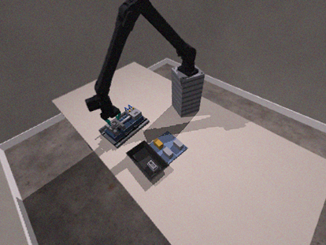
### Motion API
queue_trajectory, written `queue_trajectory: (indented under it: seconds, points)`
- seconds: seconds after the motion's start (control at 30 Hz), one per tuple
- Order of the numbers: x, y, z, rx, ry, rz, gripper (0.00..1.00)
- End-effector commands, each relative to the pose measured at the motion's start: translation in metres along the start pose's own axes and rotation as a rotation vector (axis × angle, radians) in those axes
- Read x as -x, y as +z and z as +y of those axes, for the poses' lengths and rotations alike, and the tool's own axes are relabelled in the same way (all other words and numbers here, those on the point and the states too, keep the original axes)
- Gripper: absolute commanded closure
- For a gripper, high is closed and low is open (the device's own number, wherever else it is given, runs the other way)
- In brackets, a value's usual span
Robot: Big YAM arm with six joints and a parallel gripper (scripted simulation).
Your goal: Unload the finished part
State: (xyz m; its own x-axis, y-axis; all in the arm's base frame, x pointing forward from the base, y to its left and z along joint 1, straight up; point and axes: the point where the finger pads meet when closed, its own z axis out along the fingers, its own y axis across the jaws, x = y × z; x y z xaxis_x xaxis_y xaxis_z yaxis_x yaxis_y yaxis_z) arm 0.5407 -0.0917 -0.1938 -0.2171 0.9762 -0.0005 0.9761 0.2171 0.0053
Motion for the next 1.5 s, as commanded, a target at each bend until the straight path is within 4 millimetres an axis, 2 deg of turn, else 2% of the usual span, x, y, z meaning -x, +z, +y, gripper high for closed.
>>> queue_trajectory:
  seconds: [0.0,1.47]
  points:
    - [0.0003,-0.0123,0.0156,0.03,-0.004,-0.018,0.36]
    - [0.0002,-0.0153,0.0118,0.036,-0.004,-0.02,0.36]
